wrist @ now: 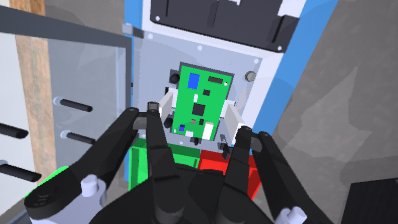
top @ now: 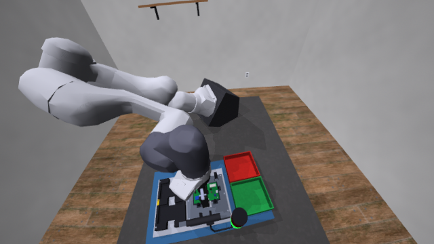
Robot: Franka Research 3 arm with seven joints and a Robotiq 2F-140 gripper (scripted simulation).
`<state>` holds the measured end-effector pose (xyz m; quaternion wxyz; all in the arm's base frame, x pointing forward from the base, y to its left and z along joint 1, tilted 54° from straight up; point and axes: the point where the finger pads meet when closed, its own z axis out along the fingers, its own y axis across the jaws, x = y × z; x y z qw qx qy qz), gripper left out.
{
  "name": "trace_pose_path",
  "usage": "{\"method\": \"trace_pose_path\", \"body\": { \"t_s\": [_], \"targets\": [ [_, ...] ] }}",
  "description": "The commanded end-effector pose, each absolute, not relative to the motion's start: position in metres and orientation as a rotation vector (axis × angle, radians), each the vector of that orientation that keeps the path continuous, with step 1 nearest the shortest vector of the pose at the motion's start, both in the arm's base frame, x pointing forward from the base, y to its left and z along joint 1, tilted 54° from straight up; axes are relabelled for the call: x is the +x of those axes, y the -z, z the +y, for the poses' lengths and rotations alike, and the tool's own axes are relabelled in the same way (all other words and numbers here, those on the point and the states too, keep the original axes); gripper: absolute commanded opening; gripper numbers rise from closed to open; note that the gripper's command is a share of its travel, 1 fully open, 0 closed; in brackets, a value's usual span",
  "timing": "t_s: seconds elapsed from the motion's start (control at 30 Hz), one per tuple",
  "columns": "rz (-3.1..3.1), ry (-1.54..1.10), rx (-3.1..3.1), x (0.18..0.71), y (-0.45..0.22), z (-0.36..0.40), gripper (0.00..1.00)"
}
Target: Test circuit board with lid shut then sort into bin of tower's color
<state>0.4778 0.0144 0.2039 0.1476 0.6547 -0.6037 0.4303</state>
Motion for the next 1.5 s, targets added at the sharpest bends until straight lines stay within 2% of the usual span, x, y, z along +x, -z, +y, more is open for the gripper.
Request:
{"method": "trace_pose_path", "body": {
  "t_s": [0.0, 0.43, 0.47, 0.9, 0.93, 1.47],
  "targets": [
    [-1.751, -1.243, 1.88, 0.4786, -0.2028, 0.0144, 0.58],
    [-1.751, -1.243, 1.88, 0.4786, -0.2028, 0.0144, 0.58],
    [-1.751, -1.243, 1.88, 0.4786, -0.2028, 0.0144, 0.54],
    [-1.751, -1.243, 1.88, 0.4786, -0.2028, 0.0144, 0.54],
    [-1.751, -1.243, 1.88, 0.4786, -0.2028, 0.0144, 0.51],
    [-1.751, -1.243, 1.88, 0.4786, -0.2028, 0.0145, 0.51]
  ]
}}
